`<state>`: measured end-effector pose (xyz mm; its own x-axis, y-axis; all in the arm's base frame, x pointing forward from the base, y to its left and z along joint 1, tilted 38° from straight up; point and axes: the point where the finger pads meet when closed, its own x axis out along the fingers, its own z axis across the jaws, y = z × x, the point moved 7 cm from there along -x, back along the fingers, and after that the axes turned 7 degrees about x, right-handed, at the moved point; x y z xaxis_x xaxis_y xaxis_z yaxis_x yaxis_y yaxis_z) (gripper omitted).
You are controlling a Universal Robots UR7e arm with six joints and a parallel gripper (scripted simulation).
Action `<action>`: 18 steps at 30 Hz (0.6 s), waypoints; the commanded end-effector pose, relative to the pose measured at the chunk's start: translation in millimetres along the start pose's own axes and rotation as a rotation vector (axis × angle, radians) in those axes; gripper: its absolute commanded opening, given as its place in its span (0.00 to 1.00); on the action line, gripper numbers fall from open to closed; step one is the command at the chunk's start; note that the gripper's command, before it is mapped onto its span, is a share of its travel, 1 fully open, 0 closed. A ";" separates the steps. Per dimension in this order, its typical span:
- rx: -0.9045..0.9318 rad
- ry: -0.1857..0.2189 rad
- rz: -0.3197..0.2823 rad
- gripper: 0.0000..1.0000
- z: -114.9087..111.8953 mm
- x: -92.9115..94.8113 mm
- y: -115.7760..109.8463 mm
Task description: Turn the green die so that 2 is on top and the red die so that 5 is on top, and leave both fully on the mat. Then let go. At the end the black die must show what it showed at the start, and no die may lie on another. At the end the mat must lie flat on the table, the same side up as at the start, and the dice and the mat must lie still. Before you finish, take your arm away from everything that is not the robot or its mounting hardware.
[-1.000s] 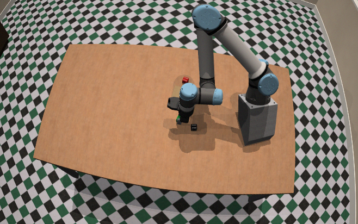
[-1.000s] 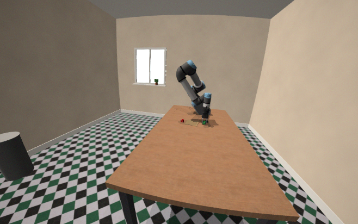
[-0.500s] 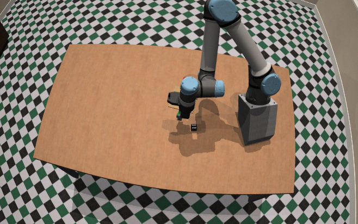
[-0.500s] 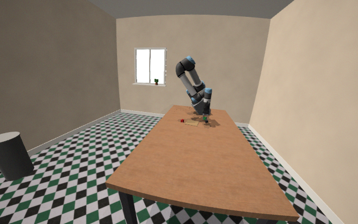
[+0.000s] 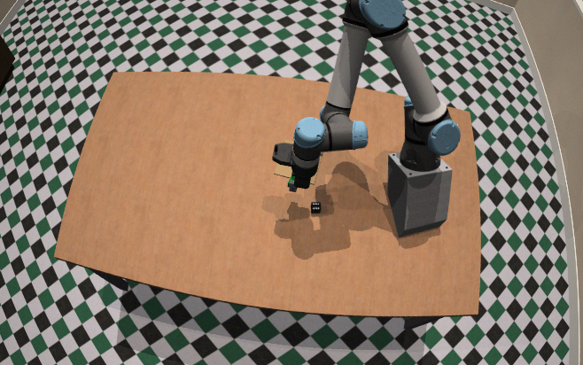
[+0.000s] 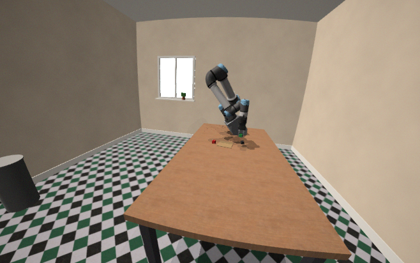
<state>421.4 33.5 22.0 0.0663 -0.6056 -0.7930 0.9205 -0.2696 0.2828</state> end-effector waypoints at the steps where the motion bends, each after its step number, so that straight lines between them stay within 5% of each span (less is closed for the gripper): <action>1: 0.000 0.000 0.000 0.57 0.0 -1.3 0.1; 12: 0.001 0.001 0.000 0.57 3.2 -1.4 0.1; 18: 0.009 0.006 -0.004 0.57 51.1 -2.8 -2.4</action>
<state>412.6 18.2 34.8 0.0645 -0.6017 -0.7961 0.9199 -0.2733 0.2811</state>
